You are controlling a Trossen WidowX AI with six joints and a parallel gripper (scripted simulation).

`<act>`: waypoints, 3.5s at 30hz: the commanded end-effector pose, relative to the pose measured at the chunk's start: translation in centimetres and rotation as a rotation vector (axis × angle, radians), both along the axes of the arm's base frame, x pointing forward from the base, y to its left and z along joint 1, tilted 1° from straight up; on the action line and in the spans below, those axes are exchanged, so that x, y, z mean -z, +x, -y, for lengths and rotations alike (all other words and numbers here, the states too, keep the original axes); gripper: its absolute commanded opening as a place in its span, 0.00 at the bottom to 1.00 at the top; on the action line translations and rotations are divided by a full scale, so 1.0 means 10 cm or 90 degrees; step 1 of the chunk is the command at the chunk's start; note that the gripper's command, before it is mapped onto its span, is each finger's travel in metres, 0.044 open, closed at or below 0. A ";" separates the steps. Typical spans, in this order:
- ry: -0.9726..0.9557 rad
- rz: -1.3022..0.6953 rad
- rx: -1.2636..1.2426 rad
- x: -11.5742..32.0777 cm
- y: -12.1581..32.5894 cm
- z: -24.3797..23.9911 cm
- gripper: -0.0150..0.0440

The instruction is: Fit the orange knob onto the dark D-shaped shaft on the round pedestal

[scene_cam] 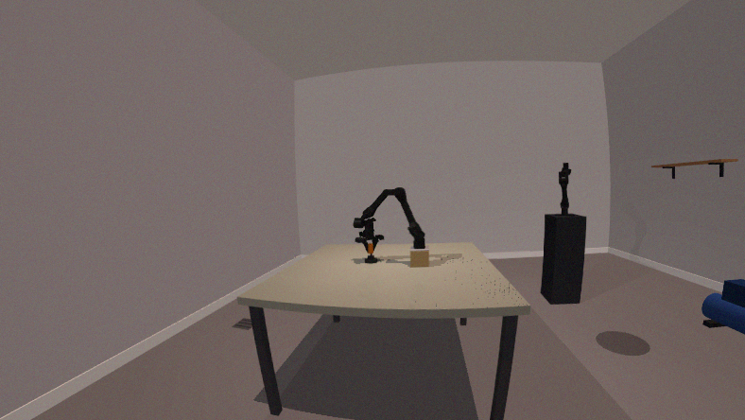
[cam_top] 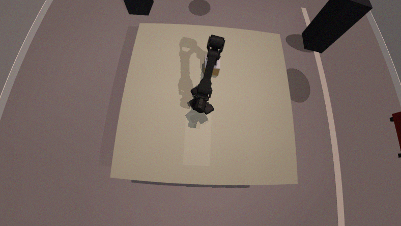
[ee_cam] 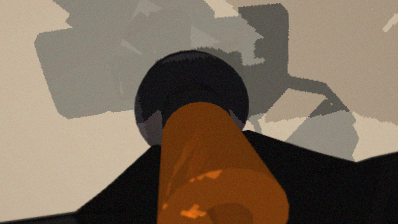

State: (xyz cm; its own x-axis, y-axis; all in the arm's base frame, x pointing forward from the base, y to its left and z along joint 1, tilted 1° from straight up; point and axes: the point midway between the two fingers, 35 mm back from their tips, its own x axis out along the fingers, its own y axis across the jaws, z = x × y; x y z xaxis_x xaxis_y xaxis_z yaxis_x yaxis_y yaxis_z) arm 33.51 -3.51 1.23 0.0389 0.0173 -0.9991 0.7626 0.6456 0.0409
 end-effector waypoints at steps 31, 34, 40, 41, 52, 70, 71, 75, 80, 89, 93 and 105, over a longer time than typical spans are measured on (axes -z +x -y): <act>0.001 0.002 0.016 0.02 0.00 0.00 0.25; 0.001 0.002 0.016 -0.01 0.01 0.00 0.25; 0.004 0.001 0.095 -0.02 0.02 0.00 0.25; 0.005 0.000 0.123 -0.03 0.02 0.00 0.25; 0.006 0.000 0.149 0.01 0.01 0.00 0.25; 0.006 0.000 0.149 0.03 -0.01 0.00 0.25; 0.006 0.000 0.149 0.04 0.00 0.00 0.25; 0.006 0.000 0.149 0.04 0.00 0.00 0.25; 0.006 0.000 0.149 0.04 0.00 0.00 0.25; 0.008 -0.001 0.183 -0.02 0.01 0.00 0.25; 0.012 -0.002 0.276 -0.02 0.02 0.00 0.25; 0.012 -0.003 0.282 0.03 0.00 0.00 0.25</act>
State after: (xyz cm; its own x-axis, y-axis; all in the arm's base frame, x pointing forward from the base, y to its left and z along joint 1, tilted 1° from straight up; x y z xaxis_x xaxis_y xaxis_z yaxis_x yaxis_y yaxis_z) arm 33.56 -3.54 1.15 0.0423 0.0169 -0.9990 0.9635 0.2639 0.0452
